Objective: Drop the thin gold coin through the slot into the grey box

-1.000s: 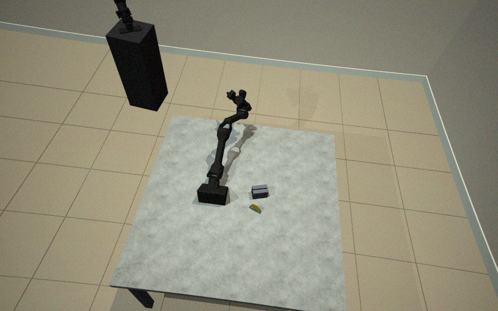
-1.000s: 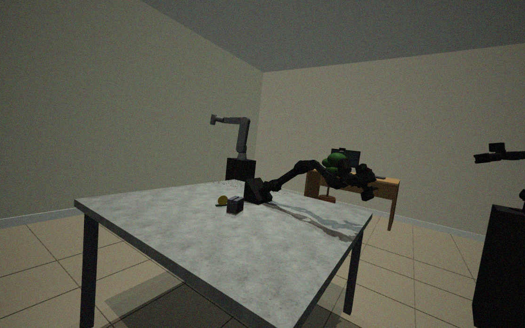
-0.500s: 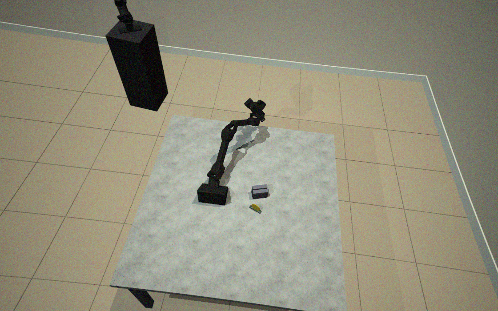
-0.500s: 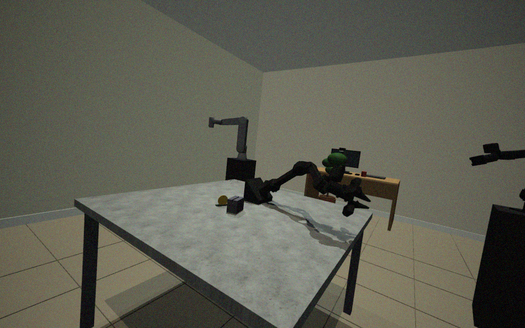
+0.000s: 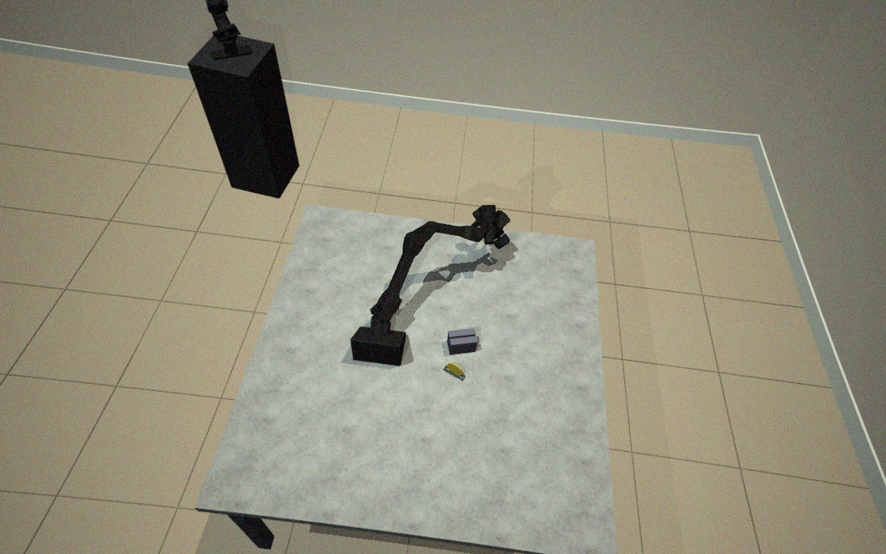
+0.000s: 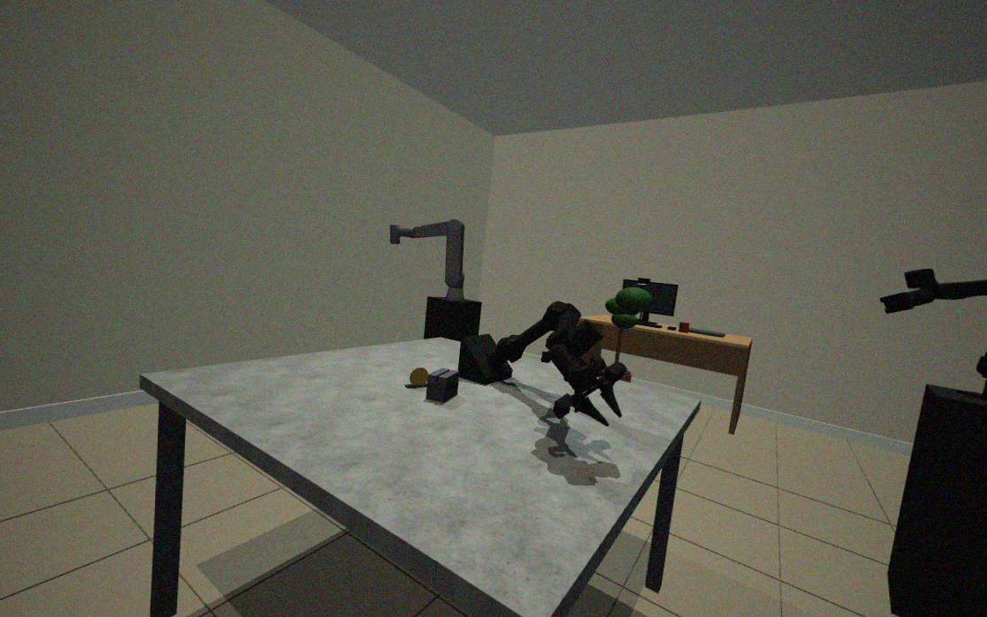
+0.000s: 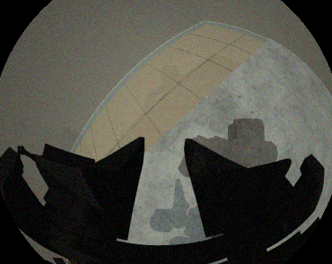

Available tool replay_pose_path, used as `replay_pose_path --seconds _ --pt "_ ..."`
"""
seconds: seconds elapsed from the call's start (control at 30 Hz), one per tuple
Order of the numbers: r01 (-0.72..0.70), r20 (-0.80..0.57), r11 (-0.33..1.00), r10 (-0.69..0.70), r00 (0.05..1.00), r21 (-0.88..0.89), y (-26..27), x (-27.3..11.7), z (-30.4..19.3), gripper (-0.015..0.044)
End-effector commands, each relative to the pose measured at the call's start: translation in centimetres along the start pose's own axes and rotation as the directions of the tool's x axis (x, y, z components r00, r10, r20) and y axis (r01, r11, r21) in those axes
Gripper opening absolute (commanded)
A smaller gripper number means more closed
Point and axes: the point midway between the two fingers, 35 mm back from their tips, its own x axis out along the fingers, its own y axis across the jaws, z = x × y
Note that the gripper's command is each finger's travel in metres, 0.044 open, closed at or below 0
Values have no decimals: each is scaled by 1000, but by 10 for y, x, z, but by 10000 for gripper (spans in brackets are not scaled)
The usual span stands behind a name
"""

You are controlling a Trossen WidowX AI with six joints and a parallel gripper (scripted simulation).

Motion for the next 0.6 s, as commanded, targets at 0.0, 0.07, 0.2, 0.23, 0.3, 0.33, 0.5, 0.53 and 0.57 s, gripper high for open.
replay_pose_path --seconds 0.0,0.07,0.2,0.23,0.3,0.33,0.5,0.53,0.57 --pt "137 23 991 -137 990 12 -51 -26 7 161" --pt "219 30 975 -220 975 32 -83 -45 10 161" --pt "374 29 924 -377 926 77 -142 -88 10 161" --pt "410 25 908 -413 910 89 -156 -100 9 161" --pt "478 15 871 -483 876 114 -182 -125 6 161" --pt "510 8 851 -515 857 127 -194 -138 4 161" --pt "653 -49 732 -658 751 194 -248 -209 -15 161" --pt "677 -64 706 -681 729 208 -257 -224 -20 161" --pt "700 -81 679 -702 707 221 -265 -239 -25 161"
